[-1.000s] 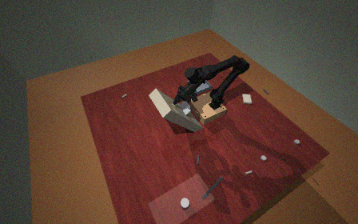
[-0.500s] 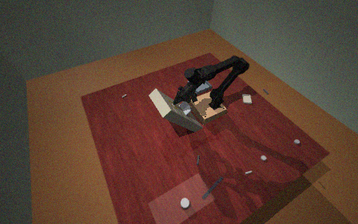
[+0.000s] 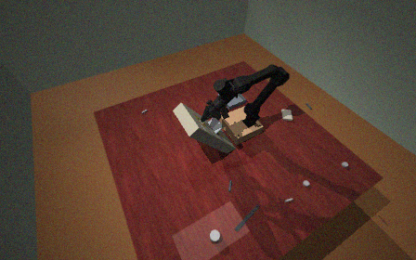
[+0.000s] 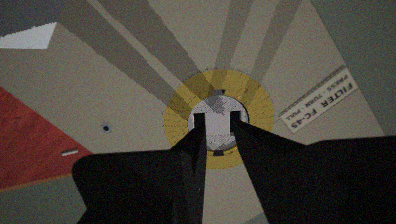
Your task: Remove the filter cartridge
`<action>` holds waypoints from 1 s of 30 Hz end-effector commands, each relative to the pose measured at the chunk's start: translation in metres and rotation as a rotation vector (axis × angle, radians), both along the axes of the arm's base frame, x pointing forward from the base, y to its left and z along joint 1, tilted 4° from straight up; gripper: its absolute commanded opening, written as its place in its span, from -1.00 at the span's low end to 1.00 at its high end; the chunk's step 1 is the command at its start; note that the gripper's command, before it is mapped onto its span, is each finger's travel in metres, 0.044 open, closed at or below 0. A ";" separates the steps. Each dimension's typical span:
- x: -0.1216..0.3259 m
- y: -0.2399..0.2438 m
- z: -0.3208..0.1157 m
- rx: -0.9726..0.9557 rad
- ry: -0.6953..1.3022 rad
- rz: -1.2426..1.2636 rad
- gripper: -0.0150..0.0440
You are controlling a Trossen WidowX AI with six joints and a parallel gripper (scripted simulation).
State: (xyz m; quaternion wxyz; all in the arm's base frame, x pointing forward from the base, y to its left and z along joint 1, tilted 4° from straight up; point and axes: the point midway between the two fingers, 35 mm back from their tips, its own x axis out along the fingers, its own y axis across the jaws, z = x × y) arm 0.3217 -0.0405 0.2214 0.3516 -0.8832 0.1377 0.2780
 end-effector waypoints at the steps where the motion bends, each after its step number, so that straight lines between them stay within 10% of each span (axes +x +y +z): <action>1: 0.001 0.000 -0.001 0.002 0.000 -0.005 -0.15; 30: 0.010 -0.001 -0.008 0.002 -0.001 -0.005 -0.15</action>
